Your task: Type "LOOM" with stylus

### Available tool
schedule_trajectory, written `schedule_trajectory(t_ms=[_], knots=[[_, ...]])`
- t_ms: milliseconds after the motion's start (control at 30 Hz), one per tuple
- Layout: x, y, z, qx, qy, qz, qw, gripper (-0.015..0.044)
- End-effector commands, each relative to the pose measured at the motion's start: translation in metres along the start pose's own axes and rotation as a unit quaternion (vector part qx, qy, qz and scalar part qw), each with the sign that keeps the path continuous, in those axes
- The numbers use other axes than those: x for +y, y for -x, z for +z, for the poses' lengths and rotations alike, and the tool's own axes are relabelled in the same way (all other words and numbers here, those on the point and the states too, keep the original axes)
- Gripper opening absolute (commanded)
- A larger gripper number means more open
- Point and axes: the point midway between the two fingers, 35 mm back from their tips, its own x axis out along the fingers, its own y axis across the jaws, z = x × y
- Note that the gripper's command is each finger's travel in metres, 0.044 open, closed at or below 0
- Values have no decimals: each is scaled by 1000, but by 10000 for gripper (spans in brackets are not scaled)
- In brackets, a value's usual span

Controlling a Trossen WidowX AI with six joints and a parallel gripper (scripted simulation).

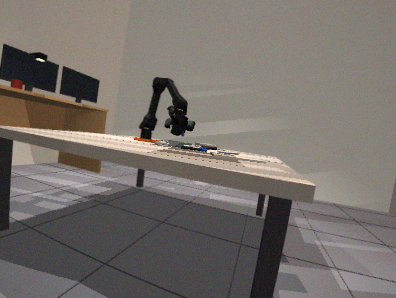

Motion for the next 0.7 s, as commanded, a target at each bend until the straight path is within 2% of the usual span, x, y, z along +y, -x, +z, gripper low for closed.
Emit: schedule_trajectory(t_ms=[0,67,167,667], knots=[[-1,-3,4,0,0,-2,1000,0],[-1,-3,4,0,0,-2,1000,0],[0,-3,6,0,0,-2,1000,79],[0,-6,12,0,0,-2,1000,81]])
